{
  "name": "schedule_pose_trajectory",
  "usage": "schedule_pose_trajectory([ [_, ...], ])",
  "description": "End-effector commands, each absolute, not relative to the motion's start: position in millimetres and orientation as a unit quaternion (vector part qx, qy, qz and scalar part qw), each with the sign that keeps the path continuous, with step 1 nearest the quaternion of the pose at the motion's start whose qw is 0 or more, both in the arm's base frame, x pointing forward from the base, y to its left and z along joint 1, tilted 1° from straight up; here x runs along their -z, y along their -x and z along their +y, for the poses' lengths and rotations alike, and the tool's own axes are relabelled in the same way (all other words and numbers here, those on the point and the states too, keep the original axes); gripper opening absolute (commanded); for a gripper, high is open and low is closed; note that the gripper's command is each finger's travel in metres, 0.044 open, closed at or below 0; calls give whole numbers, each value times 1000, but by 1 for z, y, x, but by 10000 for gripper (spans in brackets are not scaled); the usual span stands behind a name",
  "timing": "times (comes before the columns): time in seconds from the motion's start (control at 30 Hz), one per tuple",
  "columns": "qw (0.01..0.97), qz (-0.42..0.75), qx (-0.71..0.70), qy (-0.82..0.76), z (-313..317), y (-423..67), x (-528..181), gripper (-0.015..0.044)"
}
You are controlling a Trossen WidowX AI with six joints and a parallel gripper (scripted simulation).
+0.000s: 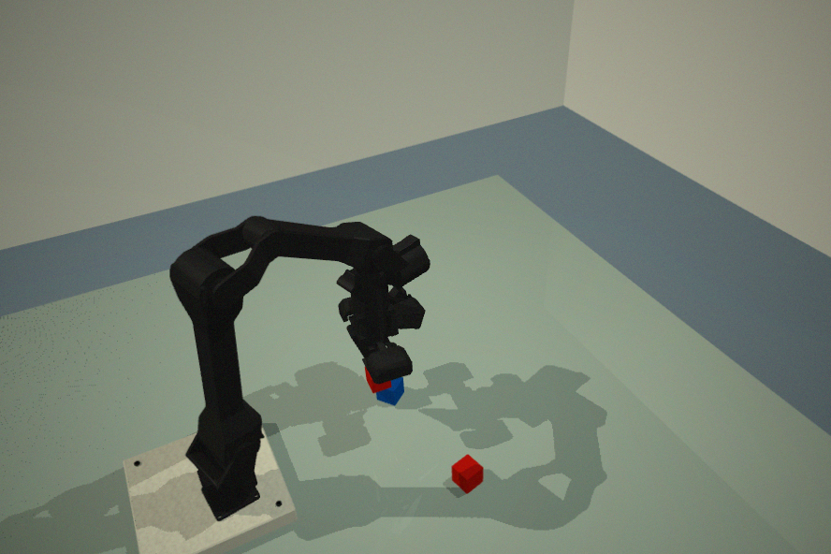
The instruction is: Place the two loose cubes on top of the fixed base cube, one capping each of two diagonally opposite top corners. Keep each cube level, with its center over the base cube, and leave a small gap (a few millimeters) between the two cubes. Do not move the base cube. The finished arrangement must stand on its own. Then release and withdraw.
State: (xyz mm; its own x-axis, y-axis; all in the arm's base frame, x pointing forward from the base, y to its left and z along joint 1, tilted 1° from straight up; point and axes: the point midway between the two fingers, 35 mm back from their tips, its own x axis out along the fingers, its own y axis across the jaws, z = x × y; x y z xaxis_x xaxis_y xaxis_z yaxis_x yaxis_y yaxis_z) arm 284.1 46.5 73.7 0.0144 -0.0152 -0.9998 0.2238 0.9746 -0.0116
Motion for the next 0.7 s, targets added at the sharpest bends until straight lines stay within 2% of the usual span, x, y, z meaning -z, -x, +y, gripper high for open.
schedule_pose_trajectory([
  [0.0,713,692,83,-76,47,-287,-82,205],
  [0.57,713,692,83,-76,47,-287,-99,205],
  [0.63,710,694,89,-81,45,-286,-97,258],
  [0.67,709,693,96,-88,42,-287,-97,265],
])
